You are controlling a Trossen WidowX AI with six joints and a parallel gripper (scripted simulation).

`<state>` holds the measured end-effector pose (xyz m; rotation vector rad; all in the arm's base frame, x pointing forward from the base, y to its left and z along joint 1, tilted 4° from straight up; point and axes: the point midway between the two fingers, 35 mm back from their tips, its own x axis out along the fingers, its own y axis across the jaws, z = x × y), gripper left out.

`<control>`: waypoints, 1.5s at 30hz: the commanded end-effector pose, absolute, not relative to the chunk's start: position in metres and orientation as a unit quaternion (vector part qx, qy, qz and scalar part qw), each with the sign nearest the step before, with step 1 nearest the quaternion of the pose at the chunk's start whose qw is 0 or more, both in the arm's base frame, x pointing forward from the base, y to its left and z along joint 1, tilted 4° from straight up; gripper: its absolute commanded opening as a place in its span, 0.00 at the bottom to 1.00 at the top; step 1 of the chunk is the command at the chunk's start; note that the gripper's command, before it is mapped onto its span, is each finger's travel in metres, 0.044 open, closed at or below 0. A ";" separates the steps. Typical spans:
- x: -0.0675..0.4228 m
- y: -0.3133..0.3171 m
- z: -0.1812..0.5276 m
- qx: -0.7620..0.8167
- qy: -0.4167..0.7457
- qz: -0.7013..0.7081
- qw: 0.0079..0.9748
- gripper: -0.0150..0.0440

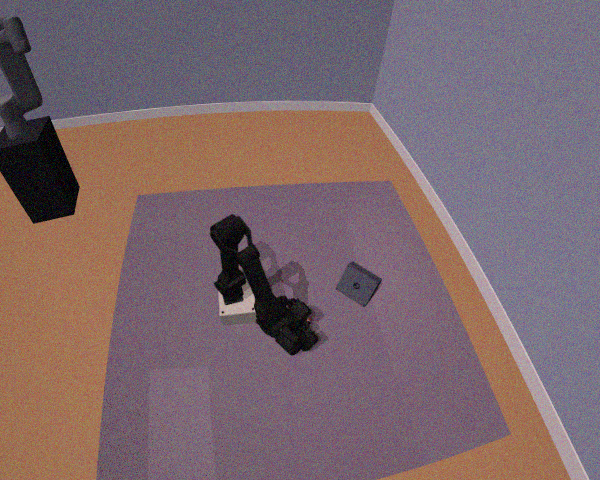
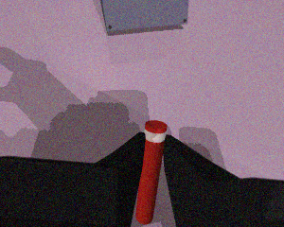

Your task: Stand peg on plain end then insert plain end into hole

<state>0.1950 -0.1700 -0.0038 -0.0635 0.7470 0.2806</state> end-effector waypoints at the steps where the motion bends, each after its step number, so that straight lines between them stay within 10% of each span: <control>1: 0.192 -0.170 -0.003 -0.029 0.347 0.138 0.927 0.34; 45: 0.163 -0.177 -0.003 -0.002 0.166 0.141 0.976 0.34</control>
